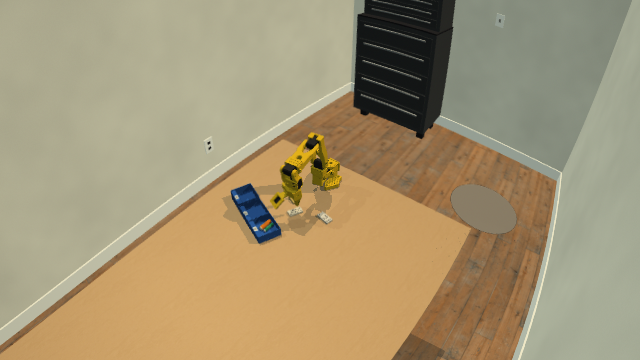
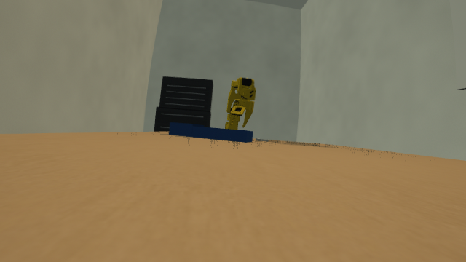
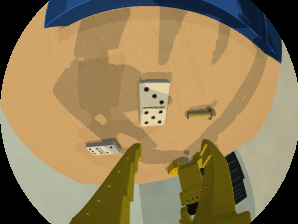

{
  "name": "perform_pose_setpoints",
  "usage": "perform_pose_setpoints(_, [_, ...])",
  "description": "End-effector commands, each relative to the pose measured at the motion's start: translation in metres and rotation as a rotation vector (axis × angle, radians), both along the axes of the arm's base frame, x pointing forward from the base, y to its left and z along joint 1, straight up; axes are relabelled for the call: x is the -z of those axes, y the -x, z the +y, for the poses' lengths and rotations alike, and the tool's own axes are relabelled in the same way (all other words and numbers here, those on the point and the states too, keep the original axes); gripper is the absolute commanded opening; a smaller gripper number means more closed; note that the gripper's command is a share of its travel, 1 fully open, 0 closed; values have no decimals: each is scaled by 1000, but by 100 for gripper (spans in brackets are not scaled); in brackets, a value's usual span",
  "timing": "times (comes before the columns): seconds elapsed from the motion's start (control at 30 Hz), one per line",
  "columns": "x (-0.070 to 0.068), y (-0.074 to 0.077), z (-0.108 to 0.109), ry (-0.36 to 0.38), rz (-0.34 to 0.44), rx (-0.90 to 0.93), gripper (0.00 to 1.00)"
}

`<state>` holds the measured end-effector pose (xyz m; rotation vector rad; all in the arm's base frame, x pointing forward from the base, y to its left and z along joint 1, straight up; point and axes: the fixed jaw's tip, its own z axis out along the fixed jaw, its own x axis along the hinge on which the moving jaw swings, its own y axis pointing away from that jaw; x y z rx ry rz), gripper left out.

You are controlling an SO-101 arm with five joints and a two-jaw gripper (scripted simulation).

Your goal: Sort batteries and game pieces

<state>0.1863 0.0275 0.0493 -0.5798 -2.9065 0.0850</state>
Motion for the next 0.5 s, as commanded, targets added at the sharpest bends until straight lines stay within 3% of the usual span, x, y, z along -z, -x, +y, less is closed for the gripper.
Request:
perform_pose_setpoints(0.0, [-9, 2, 3, -4, -67, 17, 29])
perform_pose_setpoints(0.47, [-8, 4, 3, -2, -64, 22, 29])
